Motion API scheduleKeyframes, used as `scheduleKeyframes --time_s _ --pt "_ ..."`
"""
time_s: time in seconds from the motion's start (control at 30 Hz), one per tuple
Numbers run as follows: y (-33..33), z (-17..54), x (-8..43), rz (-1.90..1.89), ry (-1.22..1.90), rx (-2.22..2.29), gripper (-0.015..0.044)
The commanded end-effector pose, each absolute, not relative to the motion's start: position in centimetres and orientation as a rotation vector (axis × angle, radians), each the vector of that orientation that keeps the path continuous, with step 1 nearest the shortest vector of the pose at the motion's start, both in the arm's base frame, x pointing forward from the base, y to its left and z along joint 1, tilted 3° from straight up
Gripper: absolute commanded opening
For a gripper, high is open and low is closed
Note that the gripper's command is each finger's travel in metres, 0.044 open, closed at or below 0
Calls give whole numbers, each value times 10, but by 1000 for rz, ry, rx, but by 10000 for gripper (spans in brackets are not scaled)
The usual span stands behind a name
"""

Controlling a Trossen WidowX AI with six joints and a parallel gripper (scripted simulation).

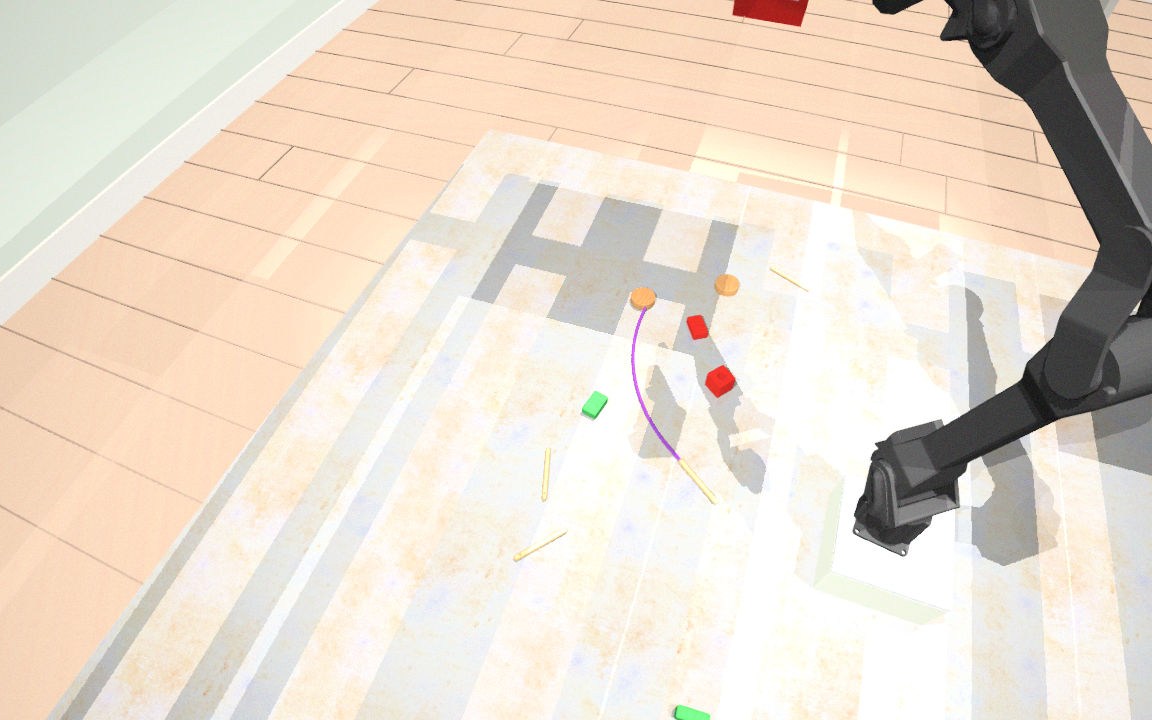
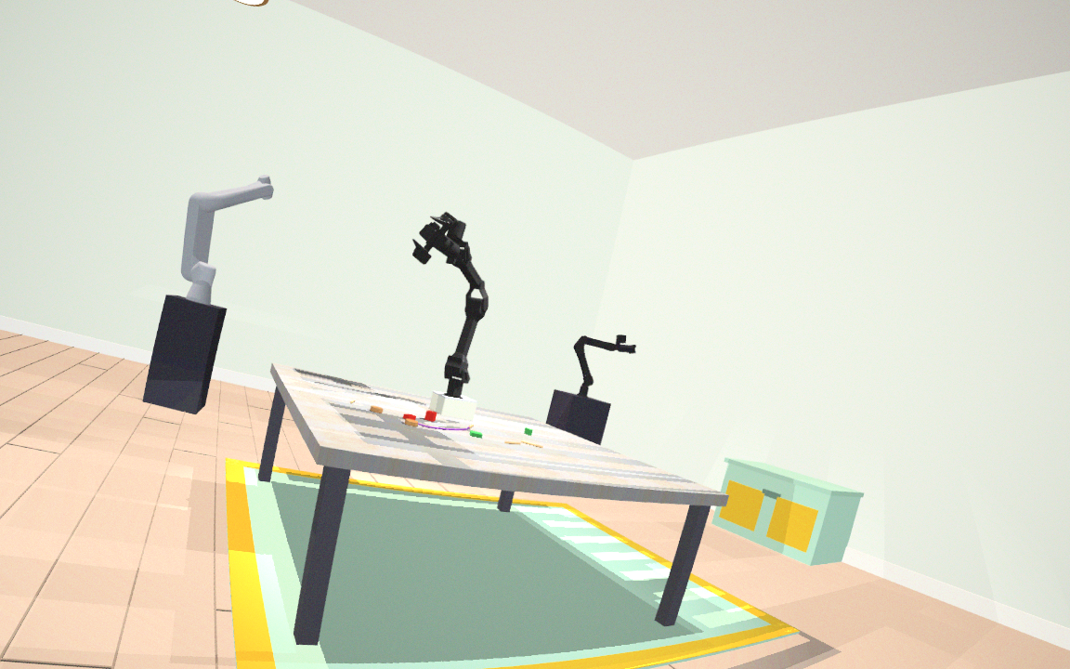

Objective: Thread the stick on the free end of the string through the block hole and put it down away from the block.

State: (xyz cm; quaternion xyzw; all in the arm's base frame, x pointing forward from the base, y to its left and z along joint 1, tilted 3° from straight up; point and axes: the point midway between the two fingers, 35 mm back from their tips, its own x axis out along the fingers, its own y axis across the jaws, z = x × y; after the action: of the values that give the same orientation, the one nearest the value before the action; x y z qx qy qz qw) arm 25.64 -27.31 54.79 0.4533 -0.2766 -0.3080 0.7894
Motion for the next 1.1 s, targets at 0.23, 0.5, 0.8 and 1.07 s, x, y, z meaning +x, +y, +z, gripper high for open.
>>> scheduleKeyframes --time_s 0.23,0.5,0.8,1.07 --pt "-286 380 324 -795 166 461 440" --pt "-266 276 340 -637 631 94 440" --pt "-220 167 331 -199 1081 -363 440" --pt "-176 87 299 298 1329 -680 440"
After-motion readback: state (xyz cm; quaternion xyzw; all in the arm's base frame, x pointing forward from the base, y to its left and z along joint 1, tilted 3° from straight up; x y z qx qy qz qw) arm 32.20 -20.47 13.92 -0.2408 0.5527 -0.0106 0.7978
